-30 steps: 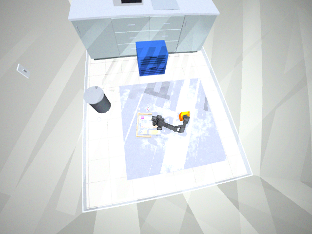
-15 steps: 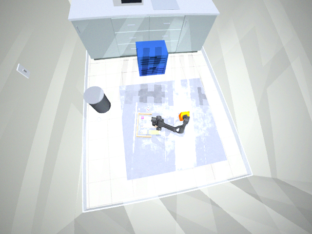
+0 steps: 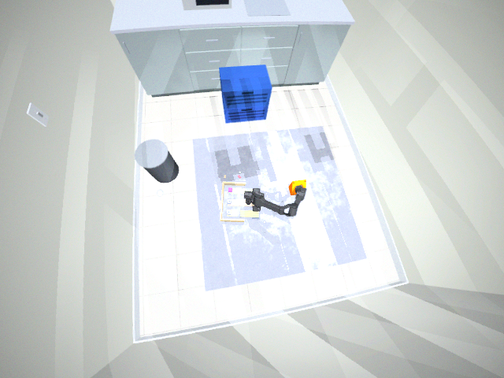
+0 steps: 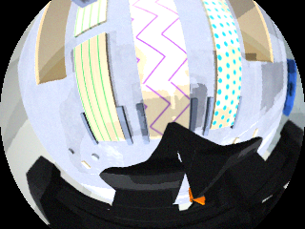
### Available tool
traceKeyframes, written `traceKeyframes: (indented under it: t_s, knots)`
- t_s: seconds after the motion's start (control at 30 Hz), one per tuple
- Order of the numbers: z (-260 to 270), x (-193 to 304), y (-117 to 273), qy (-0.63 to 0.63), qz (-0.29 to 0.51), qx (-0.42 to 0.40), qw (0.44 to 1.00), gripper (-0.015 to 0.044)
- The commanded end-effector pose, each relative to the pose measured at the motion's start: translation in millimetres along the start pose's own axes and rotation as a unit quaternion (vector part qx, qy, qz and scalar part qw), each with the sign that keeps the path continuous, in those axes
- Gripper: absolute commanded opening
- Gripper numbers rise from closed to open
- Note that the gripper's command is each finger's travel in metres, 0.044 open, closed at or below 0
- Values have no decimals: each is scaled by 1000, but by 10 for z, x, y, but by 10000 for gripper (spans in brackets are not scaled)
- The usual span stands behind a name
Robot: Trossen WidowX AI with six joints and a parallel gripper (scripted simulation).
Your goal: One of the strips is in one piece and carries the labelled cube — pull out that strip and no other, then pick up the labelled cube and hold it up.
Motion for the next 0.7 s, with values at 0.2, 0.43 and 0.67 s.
traceKeyframes:
  t_s: [0.2, 0.43, 0.67]
  knots:
    - [-1, 12, -169, -4, 4, -4, 1000, 0]
    - [-1, 12, -171, -4, 4, -4, 1000, 0]
    - [-2, 12, -173, -4, 4, -4, 1000, 0]
Point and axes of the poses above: the point midway between the two fingers, 35 mm back from their tips, its own y axis back along the fingers, its own z axis across the jaws, x = y × z, the point moved 8 cm from there along y, back along the fingers, and after that the axes turned 1 degree about -y, right-handed, at the moved point
